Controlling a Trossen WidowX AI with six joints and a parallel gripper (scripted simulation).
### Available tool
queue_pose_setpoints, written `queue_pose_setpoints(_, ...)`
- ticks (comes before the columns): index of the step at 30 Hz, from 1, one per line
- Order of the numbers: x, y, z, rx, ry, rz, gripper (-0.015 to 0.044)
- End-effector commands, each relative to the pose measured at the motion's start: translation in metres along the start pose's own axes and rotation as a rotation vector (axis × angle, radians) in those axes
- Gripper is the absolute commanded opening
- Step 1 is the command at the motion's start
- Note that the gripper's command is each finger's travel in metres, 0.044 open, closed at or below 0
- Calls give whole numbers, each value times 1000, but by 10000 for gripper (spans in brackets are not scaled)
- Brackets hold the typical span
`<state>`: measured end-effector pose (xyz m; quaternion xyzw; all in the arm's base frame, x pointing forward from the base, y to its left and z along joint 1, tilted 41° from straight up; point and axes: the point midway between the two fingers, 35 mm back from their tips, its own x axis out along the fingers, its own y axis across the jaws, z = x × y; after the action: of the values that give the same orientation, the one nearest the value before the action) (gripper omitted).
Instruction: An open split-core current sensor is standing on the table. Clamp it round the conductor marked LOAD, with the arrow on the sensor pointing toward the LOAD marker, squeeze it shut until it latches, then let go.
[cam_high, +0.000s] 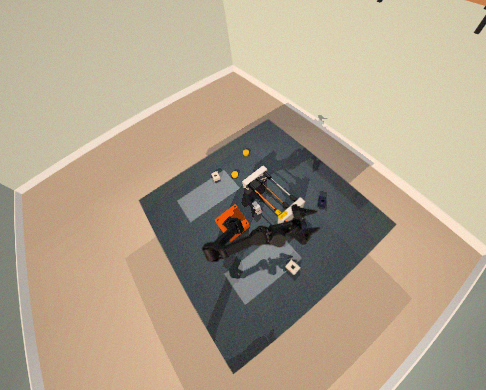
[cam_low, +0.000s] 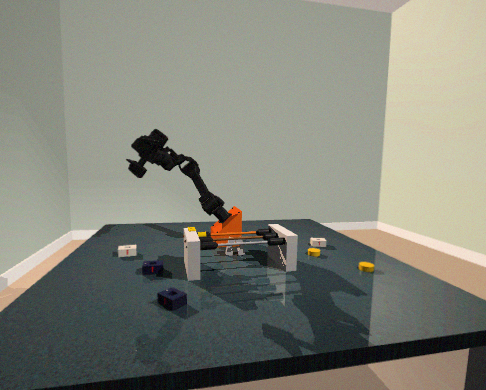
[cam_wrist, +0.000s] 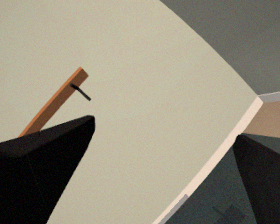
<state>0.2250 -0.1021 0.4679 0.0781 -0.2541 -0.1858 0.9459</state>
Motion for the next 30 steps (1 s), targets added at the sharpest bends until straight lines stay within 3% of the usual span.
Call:
queue_pose_setpoints(1, 2, 25, -65, -42, 176, 111, 440)
queue_pose_setpoints(8, -28, 81, -167, -138, 445, 355, 440)
queue_pose_setpoints(16, -33, 86, -179, -146, 483, 373, 440)
queue_pose_setpoints(24, -73, 37, -264, -169, 1014, -88, 440)
queue_pose_setpoints(30, -121, -12, -269, -456, 1221, -494, 440)
